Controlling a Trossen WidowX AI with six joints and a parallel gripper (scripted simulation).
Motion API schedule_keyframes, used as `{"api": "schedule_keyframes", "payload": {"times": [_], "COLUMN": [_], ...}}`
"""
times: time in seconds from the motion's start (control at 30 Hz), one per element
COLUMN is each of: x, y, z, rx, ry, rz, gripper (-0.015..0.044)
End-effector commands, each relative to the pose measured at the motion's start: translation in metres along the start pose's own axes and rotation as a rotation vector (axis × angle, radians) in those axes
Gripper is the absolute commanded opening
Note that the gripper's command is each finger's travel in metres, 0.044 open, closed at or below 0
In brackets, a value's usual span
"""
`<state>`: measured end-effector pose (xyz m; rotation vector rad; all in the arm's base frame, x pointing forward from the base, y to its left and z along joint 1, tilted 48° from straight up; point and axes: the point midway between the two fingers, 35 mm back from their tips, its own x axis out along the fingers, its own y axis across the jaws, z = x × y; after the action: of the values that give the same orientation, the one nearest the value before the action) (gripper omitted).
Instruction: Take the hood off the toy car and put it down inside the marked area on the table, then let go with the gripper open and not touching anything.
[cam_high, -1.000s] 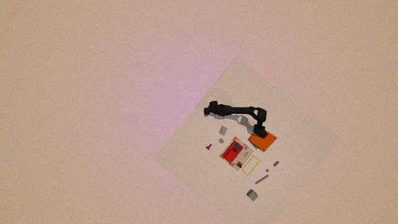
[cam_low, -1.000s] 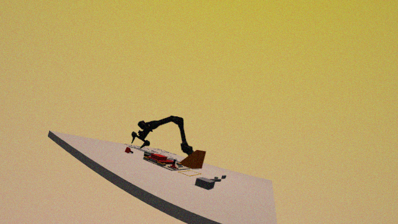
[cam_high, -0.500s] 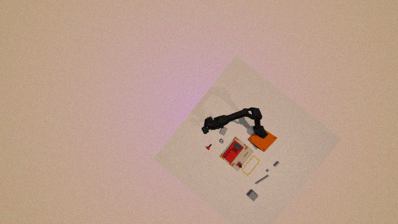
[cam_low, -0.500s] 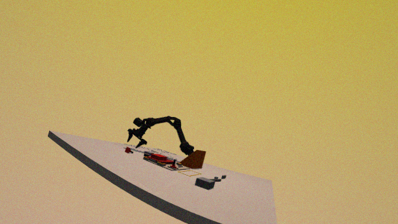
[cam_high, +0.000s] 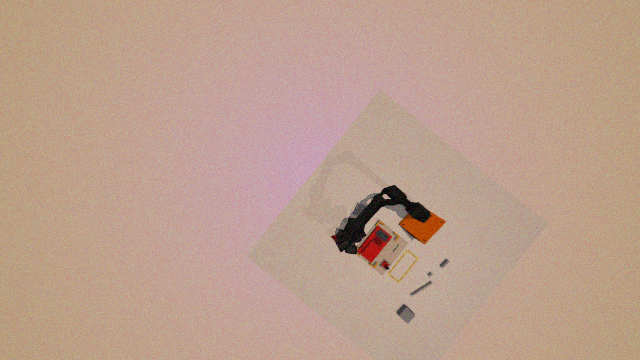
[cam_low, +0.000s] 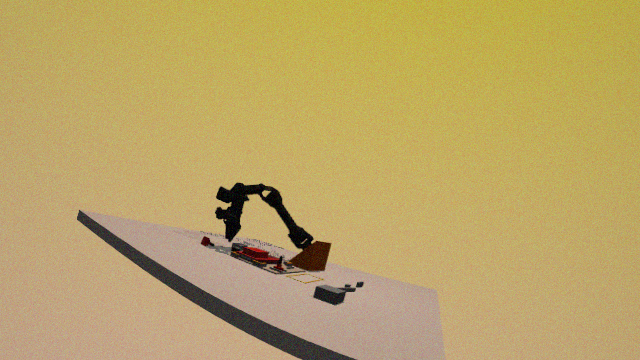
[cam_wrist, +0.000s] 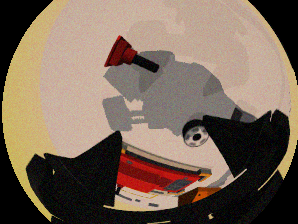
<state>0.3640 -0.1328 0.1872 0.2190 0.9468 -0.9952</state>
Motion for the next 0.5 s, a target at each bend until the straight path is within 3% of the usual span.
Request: {"api": "schedule_keyframes", "payload": {"times": [0.0,0.27,0.47], "x": [-0.006,-0.031,-0.035], "y": [0.035,0.09,0.095], "z": [-0.037,-0.128,-0.142], "rx": [-0.287,-0.945,-1.029], "ry": [0.049,0.093,0.091], "rz": [-0.048,-0.194,-0.217], "gripper": [0.044,0.044,0.044]}}
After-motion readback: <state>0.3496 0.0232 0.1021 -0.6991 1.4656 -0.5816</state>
